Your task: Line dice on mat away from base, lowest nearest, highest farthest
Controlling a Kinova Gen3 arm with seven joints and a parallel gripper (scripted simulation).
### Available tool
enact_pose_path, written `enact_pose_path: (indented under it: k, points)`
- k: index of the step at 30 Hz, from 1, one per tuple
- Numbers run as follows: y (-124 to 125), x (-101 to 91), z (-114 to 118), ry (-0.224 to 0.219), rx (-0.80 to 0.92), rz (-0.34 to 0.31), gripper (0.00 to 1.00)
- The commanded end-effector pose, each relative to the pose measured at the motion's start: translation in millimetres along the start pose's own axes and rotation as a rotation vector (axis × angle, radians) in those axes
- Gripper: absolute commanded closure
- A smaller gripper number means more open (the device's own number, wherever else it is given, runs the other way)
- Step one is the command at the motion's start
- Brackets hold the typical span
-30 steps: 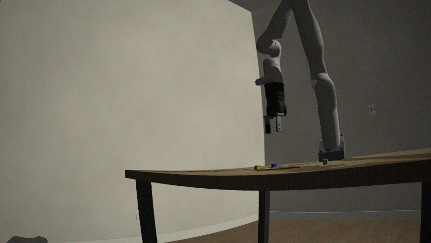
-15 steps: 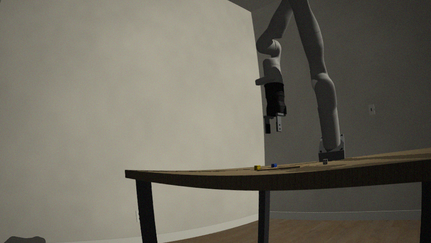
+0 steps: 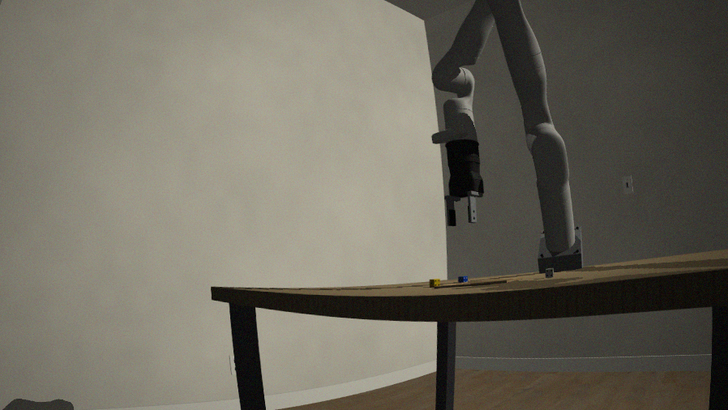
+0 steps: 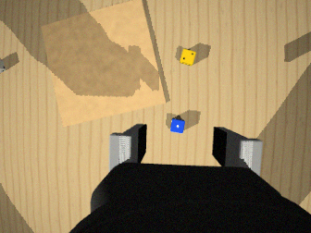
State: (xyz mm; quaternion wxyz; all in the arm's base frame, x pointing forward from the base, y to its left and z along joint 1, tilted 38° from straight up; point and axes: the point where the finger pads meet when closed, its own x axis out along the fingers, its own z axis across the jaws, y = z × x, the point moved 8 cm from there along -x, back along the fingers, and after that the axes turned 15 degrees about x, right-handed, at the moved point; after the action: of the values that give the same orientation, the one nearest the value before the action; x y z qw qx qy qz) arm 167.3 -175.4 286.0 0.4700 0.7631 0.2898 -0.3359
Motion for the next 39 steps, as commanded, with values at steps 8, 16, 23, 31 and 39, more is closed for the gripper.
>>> enact_pose_path:
  k: [8, 16, 23, 31, 39]
  points:
    - [1, 2.0, -3, -0.001, -0.129, 0.000, 0.00]
    - [2, 4.3, -6, -0.001, -0.278, 0.000, 0.00]
    - [3, 6.8, -9, -0.001, -0.433, -0.001, 0.00]
    - [3, 10.7, -13, -0.002, -0.673, -0.001, 0.00]
    - [2, 14.0, -16, -0.002, -0.874, -0.001, 0.00]
